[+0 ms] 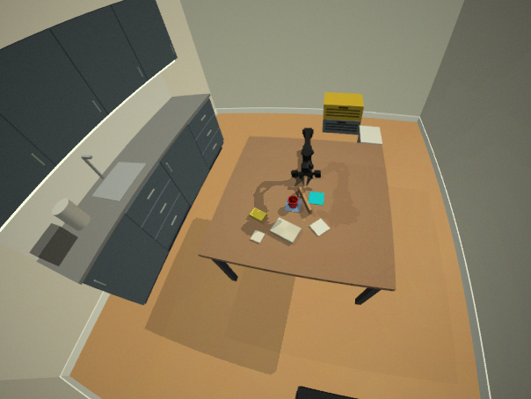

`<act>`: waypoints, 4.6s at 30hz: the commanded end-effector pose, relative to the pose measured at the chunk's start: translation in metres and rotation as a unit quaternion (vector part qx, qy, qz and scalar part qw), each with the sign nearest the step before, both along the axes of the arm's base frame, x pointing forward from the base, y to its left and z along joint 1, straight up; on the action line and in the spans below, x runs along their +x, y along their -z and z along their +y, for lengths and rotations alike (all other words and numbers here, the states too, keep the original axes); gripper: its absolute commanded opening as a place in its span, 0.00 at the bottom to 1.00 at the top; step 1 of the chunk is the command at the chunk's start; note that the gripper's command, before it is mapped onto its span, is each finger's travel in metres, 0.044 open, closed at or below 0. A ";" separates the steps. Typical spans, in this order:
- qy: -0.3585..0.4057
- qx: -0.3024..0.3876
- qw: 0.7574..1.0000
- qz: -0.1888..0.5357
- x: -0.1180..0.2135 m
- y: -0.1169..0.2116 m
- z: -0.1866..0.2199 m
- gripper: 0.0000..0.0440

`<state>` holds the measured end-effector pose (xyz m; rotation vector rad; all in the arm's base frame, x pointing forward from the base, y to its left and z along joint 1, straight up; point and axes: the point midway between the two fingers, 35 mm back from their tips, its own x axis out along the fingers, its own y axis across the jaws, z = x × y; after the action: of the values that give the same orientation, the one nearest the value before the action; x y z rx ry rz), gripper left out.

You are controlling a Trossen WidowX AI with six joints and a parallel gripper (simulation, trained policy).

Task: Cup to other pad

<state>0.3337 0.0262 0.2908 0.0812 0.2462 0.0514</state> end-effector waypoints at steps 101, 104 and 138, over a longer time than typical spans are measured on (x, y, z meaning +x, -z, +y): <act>-0.054 -0.141 0.772 0.617 0.004 0.209 -0.055 0.38; -0.072 -0.147 0.767 0.620 0.002 0.221 -0.056 0.38; -0.194 -0.222 0.751 0.591 -0.002 0.176 -0.025 0.00</act>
<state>0.3311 -0.0040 0.1102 -0.4448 1.5642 0.3533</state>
